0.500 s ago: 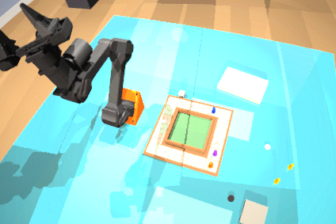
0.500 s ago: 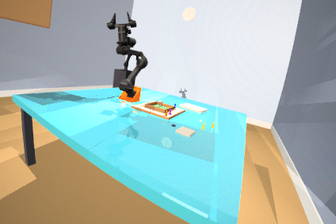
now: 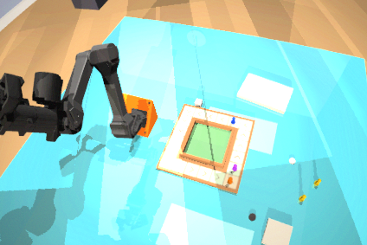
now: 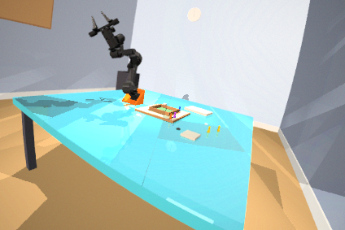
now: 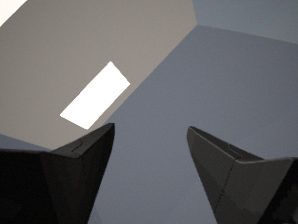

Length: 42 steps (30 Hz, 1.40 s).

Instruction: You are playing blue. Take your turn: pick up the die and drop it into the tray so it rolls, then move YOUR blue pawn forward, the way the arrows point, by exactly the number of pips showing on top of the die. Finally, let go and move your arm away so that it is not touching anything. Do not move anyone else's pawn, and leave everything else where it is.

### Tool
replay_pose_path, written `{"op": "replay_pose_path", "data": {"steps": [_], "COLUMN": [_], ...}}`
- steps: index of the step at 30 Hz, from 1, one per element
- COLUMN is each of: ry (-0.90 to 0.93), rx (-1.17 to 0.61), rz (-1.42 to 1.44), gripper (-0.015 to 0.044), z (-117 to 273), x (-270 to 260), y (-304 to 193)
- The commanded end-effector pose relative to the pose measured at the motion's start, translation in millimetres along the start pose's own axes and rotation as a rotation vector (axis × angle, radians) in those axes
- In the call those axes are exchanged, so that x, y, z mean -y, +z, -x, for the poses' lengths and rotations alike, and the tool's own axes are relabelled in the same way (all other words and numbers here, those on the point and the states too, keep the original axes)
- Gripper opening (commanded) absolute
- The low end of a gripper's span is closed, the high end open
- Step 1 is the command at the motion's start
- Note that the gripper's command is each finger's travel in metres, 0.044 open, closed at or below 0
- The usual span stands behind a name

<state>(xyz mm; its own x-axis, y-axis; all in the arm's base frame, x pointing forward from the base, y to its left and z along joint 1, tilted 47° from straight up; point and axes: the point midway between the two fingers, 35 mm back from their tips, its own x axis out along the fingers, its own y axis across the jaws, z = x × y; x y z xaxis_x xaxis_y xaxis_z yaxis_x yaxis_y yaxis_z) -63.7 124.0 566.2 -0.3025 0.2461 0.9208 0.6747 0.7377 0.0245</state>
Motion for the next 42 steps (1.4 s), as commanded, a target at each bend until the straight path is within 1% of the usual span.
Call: {"op": "replay_pose_path", "data": {"steps": [1,6,12,15,18,23,25,28,35,42], "ry": [-0.117,-0.258,-0.417,-0.485,-0.5,-0.558,-0.58,-0.606,-0.681,-0.624], "rx": [-0.135,-0.32,-0.571,-0.704,-0.778,-0.932,-0.996,-1.061,-1.39,-1.742], "rz": [-0.089,-0.198,-0.309,-0.363,-0.403,-0.458,-0.478,-0.59,-0.664,-0.694], "gripper": [0.0275,0.0275,0.0275,0.0275,0.0275,0.0275,0.0275,0.0275,0.0275,0.0275], "z": [-1.8,12.8,53.6,81.6,98.9,135.8,151.9,174.7,261.7,358.0], "x": [39.3,78.0,104.3,106.8,99.2,89.1,83.2,65.3,13.3,-62.8], "y": [-46.6,-112.4,-197.4,-238.2,-252.0,-291.3,-306.2,-322.2,-369.9,-382.3]}}
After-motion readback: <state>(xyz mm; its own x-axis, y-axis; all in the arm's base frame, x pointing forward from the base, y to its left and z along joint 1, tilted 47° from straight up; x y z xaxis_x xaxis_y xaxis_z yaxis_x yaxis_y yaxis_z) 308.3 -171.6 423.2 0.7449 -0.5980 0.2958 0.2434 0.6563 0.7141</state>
